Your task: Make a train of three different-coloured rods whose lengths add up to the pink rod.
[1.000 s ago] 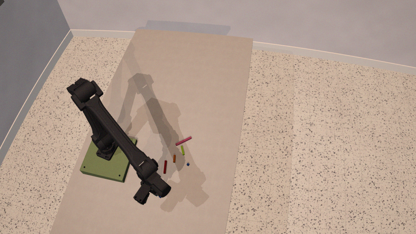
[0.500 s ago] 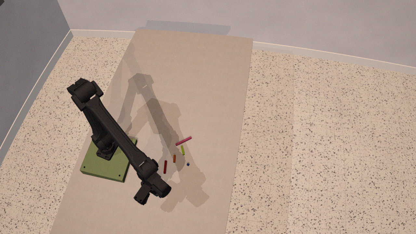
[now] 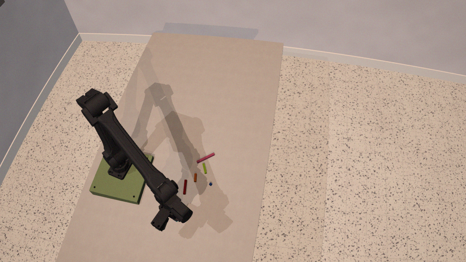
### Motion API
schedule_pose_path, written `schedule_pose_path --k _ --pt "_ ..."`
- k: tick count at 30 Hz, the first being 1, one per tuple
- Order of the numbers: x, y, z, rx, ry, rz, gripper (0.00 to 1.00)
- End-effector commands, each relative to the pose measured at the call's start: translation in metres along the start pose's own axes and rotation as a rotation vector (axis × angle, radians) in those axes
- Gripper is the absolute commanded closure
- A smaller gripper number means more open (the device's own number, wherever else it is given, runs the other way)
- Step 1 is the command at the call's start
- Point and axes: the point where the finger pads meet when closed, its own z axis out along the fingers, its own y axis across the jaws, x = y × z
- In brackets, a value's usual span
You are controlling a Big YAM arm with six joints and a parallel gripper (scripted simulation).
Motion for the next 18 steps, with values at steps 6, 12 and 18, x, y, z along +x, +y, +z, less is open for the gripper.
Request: schedule_pose_path --k 6,12,18 --pt "0.004 0.001 0.015 -0.001 0.002 0.000 0.77" --pt "0.004 0.001 0.025 -0.001 0.002 0.000 0.77" --pt "0.003 0.001 0.030 -0.001 0.002 0.003 0.77"
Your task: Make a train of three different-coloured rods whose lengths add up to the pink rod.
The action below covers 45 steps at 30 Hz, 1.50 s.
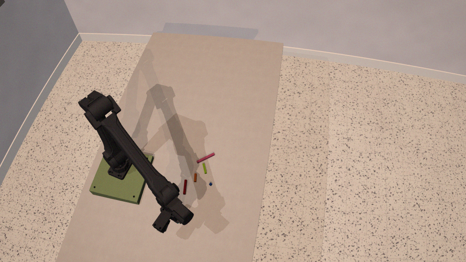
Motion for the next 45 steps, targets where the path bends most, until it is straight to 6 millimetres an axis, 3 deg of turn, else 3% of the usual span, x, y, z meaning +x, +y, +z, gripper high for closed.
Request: schedule_pose_path --k 1,45 --pt "0.0029 0.0011 0.0065 -0.001 0.001 0.002 0.77" --pt "0.0037 -0.0001 0.0130 0.002 0.002 0.001 0.77"
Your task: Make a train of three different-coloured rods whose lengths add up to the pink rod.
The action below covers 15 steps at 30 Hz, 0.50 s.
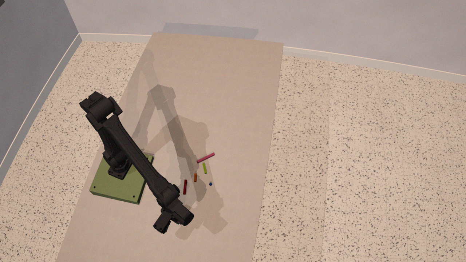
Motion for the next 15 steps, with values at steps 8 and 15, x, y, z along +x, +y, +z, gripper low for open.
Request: schedule_pose_path --k 8,15 --pt "0.0039 -0.0001 0.0028 0.001 0.002 0.000 0.77" --pt "0.0062 0.0016 -0.0011 -0.011 0.000 -0.001 0.77"
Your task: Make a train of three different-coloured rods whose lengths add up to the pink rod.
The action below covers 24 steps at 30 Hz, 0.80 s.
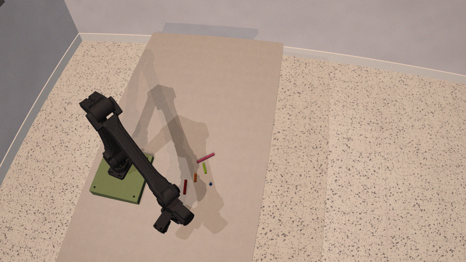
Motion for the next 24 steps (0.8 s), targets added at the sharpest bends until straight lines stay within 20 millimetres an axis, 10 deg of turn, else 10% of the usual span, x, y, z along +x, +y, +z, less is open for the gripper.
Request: schedule_pose_path --k 1,24 --pt "0.0059 0.0022 -0.0032 -0.018 -0.002 -0.001 0.77" --pt "0.0064 -0.0003 -0.0053 -0.021 -0.003 0.004 0.77"
